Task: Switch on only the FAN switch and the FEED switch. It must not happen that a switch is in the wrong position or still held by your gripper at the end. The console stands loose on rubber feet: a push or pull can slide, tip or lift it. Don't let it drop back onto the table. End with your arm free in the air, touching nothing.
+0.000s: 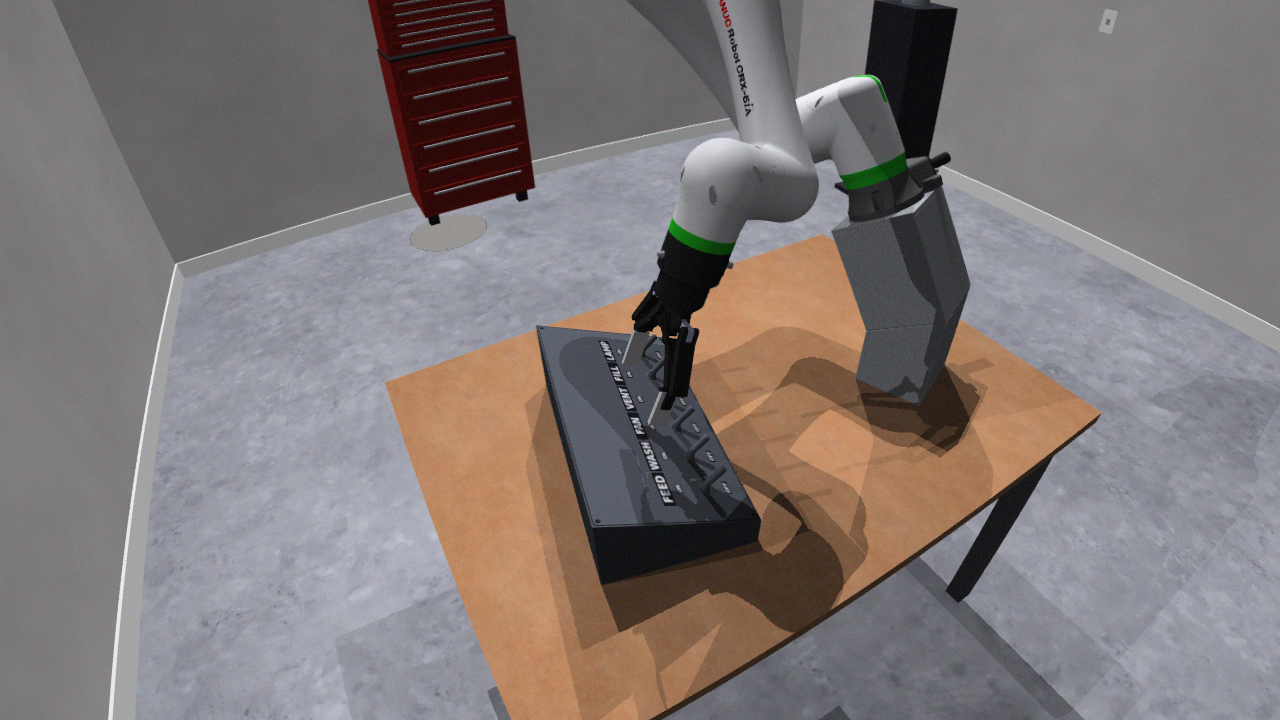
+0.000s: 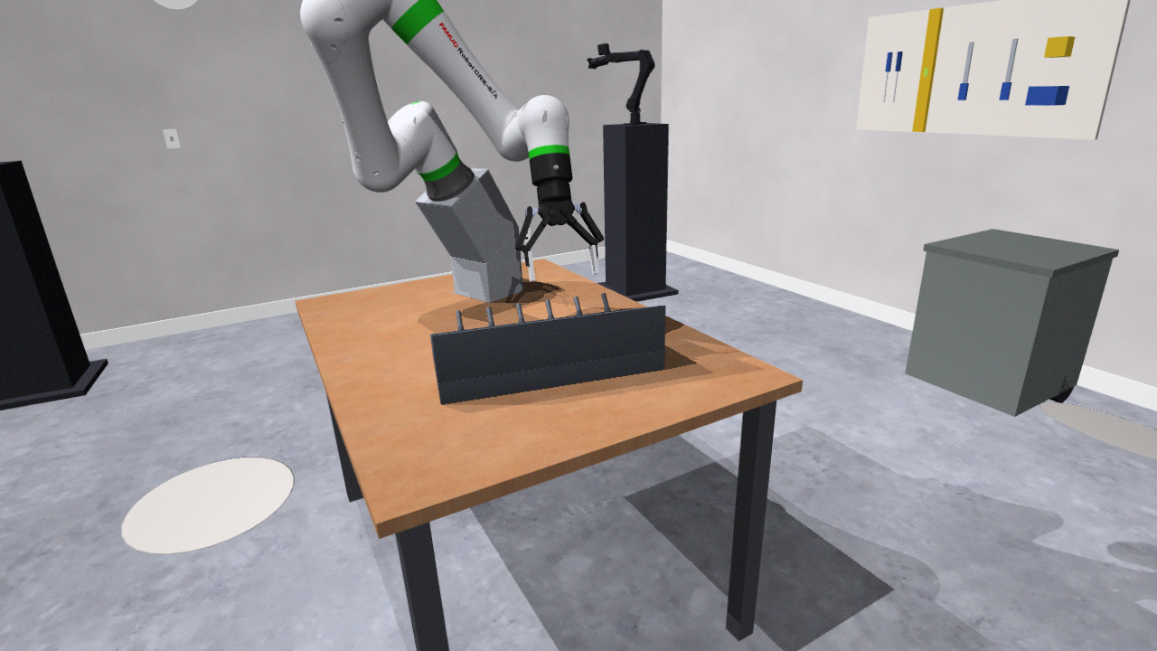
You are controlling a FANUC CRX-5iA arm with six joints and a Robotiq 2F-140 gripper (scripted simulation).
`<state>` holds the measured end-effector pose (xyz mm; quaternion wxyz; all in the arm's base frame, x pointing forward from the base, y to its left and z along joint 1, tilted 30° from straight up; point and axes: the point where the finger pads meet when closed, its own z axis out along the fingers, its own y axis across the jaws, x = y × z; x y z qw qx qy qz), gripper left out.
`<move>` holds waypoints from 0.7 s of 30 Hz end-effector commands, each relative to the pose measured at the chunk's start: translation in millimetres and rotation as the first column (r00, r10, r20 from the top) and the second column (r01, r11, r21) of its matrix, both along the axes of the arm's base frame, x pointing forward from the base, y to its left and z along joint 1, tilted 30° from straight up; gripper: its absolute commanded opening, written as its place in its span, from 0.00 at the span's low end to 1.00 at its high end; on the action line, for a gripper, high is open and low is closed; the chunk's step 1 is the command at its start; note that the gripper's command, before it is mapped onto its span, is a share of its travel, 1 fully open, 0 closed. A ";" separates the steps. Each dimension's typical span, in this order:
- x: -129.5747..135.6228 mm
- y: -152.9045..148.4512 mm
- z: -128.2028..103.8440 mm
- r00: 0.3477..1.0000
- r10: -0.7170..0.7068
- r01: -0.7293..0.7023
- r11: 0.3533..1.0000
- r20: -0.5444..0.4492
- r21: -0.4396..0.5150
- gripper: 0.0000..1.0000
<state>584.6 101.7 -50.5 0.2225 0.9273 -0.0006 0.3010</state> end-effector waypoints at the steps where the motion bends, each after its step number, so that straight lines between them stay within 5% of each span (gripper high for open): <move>1: -1.7 -12.0 5.9 1.000 0.001 -0.001 1.000 0.001 0.001 1.00; 21: -3.0 -20.3 9.7 1.000 0.001 -0.001 1.000 0.001 0.001 1.00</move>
